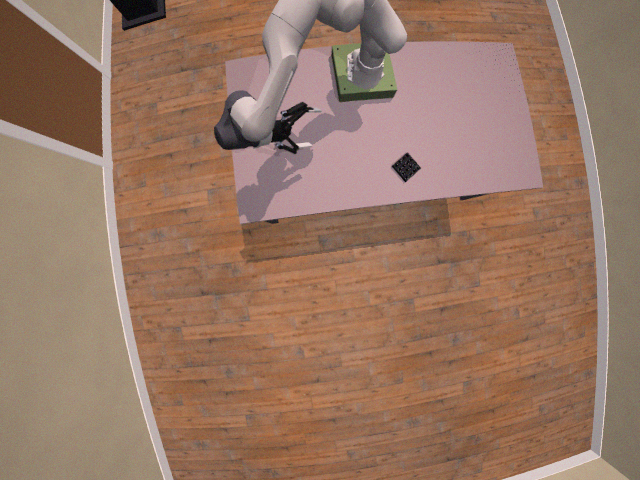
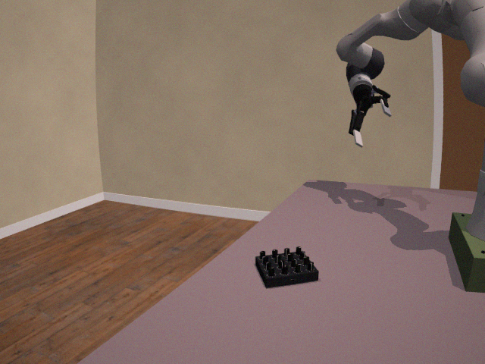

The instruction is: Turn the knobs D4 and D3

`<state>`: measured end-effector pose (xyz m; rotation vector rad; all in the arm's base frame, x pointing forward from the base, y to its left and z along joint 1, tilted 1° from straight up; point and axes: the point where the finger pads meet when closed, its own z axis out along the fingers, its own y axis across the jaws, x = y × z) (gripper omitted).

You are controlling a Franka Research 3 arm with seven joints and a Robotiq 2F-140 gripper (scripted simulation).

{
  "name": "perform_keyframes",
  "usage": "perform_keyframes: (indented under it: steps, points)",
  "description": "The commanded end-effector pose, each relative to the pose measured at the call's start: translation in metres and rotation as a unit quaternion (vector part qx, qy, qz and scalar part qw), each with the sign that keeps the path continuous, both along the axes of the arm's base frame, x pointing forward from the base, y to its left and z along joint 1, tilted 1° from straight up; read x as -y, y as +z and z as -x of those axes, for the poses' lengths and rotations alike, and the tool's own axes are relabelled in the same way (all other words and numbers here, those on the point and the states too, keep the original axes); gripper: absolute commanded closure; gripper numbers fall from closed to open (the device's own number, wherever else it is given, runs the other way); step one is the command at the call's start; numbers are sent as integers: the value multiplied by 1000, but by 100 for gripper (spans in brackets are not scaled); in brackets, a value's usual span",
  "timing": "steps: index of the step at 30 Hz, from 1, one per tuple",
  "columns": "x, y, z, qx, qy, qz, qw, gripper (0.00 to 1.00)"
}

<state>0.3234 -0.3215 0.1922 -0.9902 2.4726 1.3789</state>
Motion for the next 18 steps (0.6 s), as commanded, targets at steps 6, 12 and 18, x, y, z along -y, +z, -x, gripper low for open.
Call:
perform_keyframes:
  steps: [6, 12, 18]
  points:
    - [0, -1, -5, 13, 15, 8, 1000, 0]
    - [-12, 10, -26, 36, 60, 34, 997, 0]
    - [-12, 10, -26, 36, 60, 34, 997, 0]
